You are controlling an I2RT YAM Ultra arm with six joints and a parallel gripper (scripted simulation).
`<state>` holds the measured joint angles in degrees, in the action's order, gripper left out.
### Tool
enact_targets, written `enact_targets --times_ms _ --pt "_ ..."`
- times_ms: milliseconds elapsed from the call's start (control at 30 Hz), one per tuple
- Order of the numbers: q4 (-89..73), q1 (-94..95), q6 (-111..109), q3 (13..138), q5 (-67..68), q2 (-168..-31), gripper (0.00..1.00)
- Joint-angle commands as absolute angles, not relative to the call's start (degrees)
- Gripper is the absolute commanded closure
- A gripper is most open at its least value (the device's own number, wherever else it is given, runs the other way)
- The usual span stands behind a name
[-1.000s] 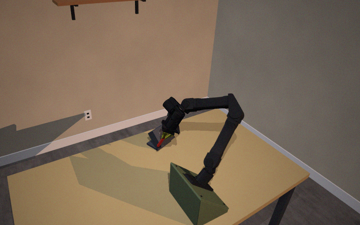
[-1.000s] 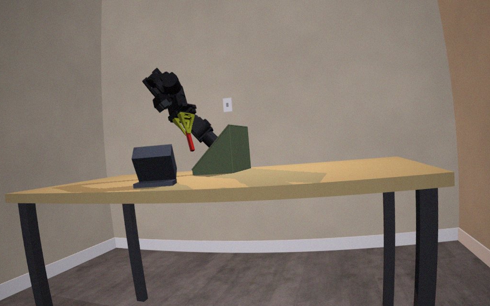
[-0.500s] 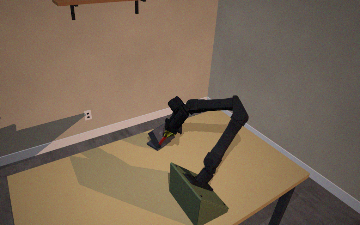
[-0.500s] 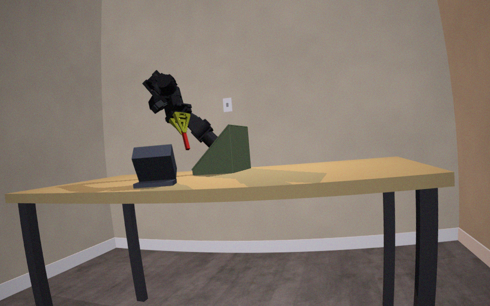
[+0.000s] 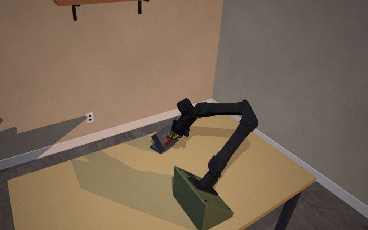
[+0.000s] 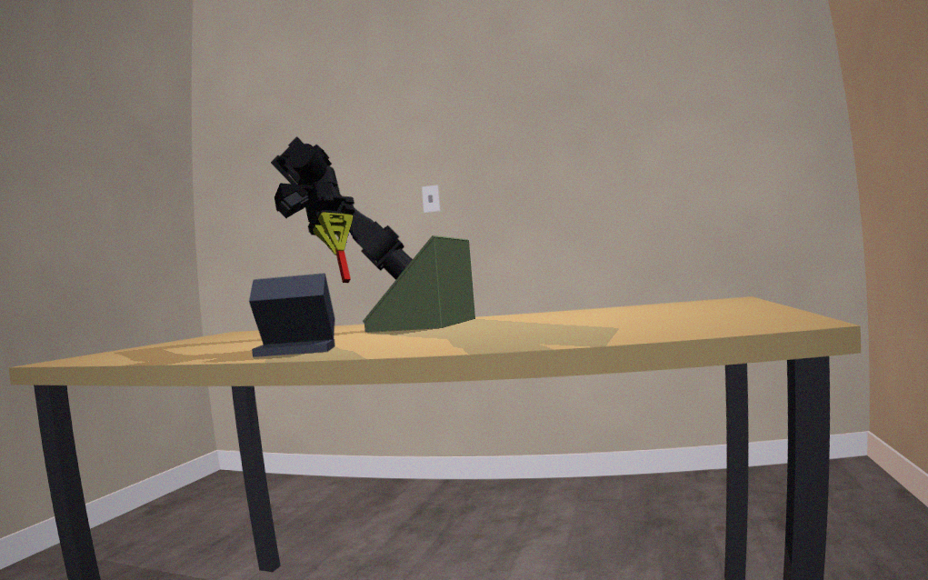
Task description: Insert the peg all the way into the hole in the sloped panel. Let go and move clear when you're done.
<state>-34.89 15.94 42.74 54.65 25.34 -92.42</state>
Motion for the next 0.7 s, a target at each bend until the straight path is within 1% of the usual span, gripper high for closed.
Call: enact_targets --times_ms 0,167,667 --pt "-32.5 15.6 43.6 53.6 24.6 -90.1 1.00" --pt "-31.7 15.5 44.0 54.0 24.4 -88.9 1.00" --pt "-28.1 13.2 46.1 49.6 23.5 -83.7 1.00"
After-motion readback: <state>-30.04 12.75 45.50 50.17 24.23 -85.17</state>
